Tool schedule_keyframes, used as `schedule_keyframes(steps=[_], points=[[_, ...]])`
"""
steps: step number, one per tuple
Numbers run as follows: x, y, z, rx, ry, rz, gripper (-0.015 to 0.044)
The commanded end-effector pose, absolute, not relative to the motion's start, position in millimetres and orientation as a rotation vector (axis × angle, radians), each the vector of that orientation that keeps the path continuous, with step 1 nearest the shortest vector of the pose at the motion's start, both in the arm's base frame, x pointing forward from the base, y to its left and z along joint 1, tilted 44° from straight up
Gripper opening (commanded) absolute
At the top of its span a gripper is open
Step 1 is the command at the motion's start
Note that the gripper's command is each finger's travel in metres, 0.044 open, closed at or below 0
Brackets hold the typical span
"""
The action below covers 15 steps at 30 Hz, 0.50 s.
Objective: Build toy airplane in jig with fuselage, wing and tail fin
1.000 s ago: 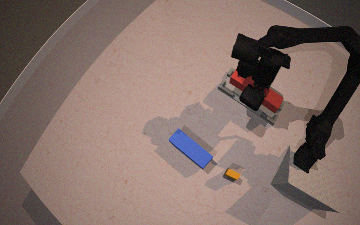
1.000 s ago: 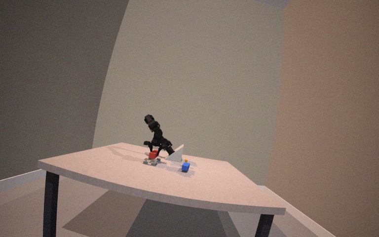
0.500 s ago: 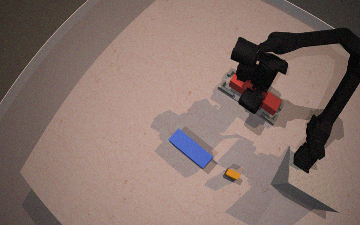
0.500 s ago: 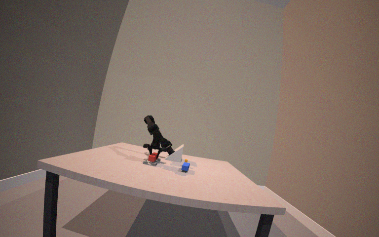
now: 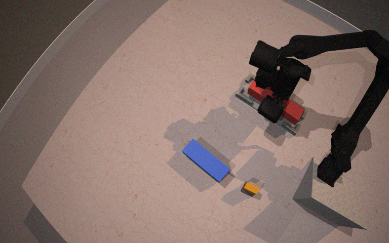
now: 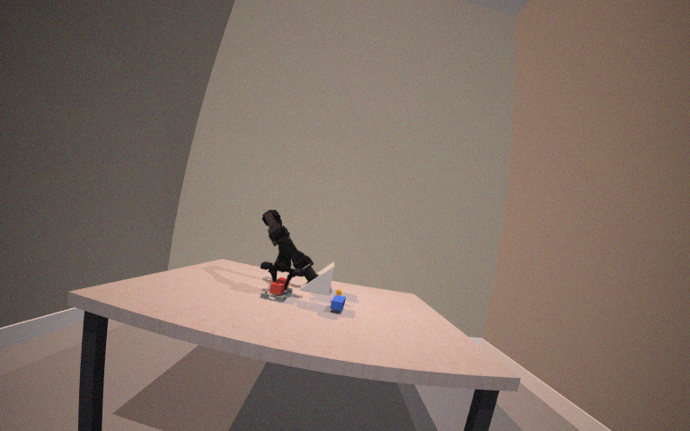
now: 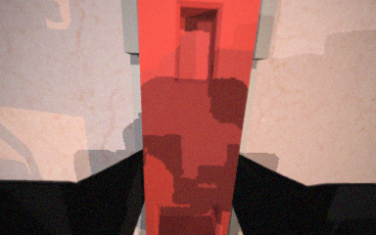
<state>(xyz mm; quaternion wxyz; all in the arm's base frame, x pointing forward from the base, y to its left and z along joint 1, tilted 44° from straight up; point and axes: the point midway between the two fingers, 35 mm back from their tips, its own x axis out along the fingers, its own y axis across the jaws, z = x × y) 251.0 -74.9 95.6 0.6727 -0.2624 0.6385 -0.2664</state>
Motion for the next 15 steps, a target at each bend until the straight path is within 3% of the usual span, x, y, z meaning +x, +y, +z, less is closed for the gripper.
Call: schedule_keyframes(steps=[1, 12, 15], points=[[251.2, -74.8, 96.0, -0.589, 1.436, -0.601, 0.0135], [251.2, -74.8, 96.0, -0.589, 1.436, -0.601, 0.0424], [251.2, -74.8, 96.0, -0.589, 1.436, -0.601, 0.0440]])
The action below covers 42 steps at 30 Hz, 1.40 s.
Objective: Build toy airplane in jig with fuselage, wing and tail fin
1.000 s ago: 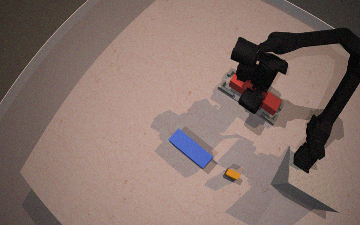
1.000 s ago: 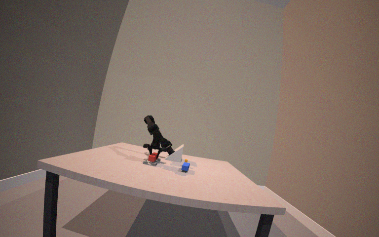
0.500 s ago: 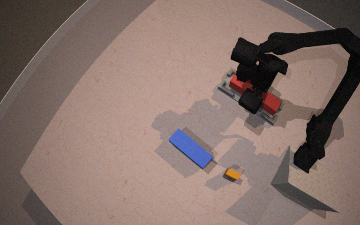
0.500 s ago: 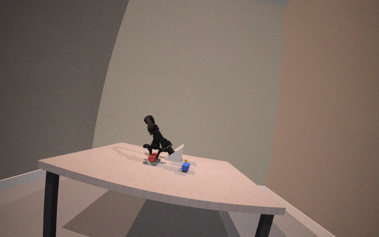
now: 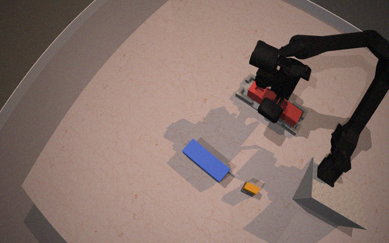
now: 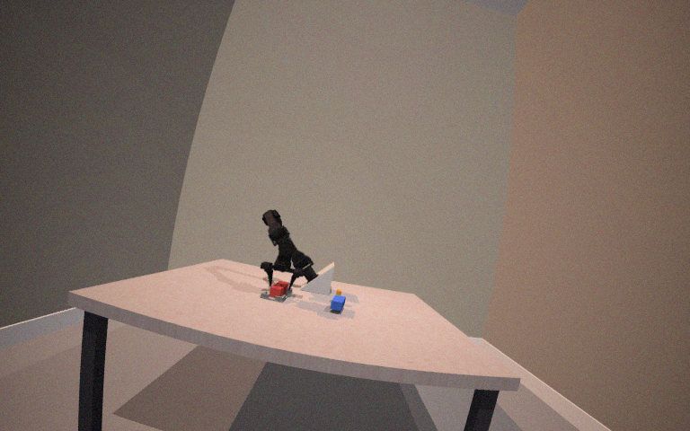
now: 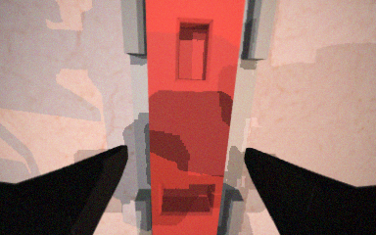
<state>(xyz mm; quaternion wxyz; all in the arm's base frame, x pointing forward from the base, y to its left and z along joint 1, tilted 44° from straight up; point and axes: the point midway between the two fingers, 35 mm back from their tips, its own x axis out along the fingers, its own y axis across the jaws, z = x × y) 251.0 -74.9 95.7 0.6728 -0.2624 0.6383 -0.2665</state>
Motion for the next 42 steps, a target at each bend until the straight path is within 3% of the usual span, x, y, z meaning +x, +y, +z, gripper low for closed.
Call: schedule_keyframes(steps=[1, 8, 16, 29, 42], points=[[251.2, -74.8, 96.0, -0.589, 1.436, -0.601, 0.0440], [252.4, -68.6, 101.3, -0.588, 1.437, -0.598, 0.0440], [246.4, -1.4, 170.0, -0.595, 1.436, -0.595, 0.0440], [250.4, -3.2, 167.6, -0.523, 1.400, -0.659, 0.0440], [320.8, 112.6, 65.9, -0.510, 1.401, -0.644, 0.0440]])
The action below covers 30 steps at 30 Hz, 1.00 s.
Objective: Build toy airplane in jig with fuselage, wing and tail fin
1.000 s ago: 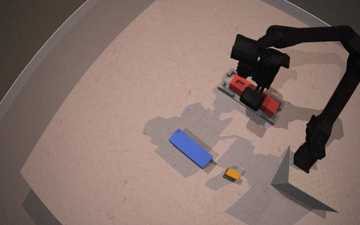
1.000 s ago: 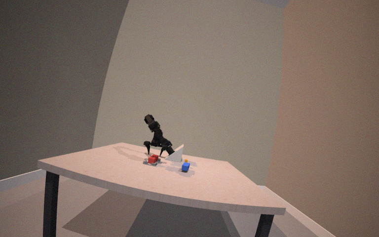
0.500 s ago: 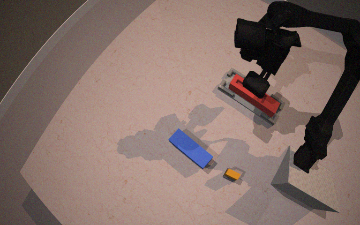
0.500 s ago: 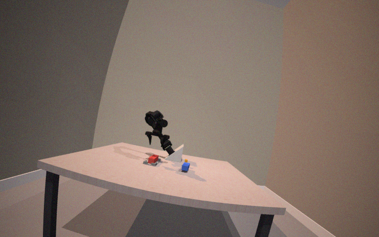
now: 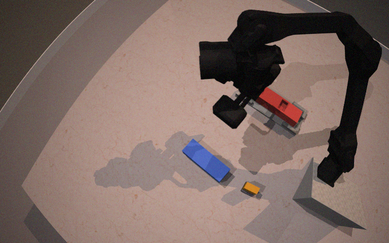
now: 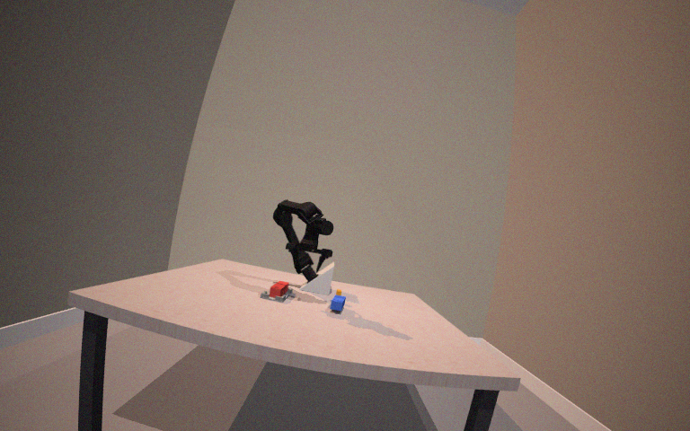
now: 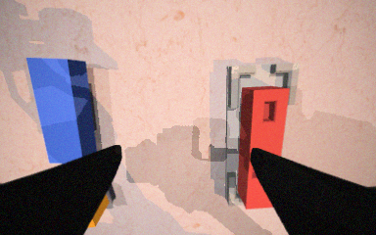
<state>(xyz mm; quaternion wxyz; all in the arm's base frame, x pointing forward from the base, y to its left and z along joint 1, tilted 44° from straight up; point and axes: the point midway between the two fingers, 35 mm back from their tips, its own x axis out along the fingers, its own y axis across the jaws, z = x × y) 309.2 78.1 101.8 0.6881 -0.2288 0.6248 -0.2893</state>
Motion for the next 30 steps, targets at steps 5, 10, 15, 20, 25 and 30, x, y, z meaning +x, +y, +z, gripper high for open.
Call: schedule_keyframes(steps=[5, 10, 15, 20, 25, 30], points=[[326.7, 161.4, 2.8, -0.510, 1.398, -0.649, 0.0440], [325.3, 174.9, -18.2, -0.511, 1.397, -0.652, 0.0440], [325.5, 173.6, -19.7, -0.511, 1.397, -0.652, 0.0440], [327.2, 150.7, -43.5, -0.512, 1.396, -0.653, 0.0440], [327.5, 147.4, -47.0, -0.512, 1.396, -0.653, 0.0440], [328.1, 140.2, -54.5, -0.512, 1.396, -0.653, 0.0440]])
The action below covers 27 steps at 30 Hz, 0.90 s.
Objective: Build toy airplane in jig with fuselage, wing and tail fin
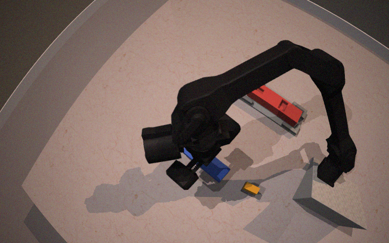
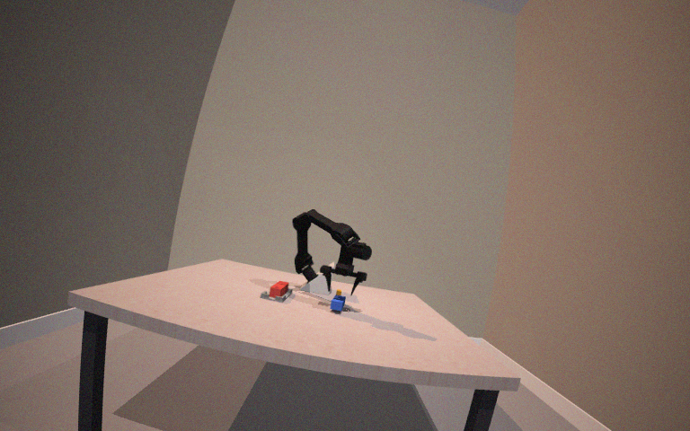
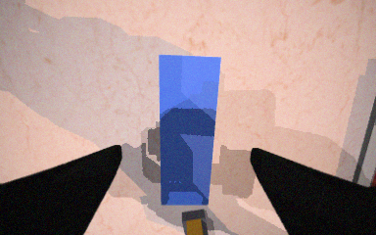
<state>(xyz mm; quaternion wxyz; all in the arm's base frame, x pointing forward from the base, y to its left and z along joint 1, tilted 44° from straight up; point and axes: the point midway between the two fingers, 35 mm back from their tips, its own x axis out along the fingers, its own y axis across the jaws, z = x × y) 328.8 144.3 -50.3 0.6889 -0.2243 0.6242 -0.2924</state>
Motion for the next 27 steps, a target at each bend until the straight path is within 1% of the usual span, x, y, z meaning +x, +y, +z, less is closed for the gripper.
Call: schedule_keyframes(steps=[1, 27], points=[[328.2, 139.7, -55.1, -0.512, 1.396, -0.653, 0.0440], [330.3, 111.2, -84.6, -0.513, 1.395, -0.654, 0.0440]])
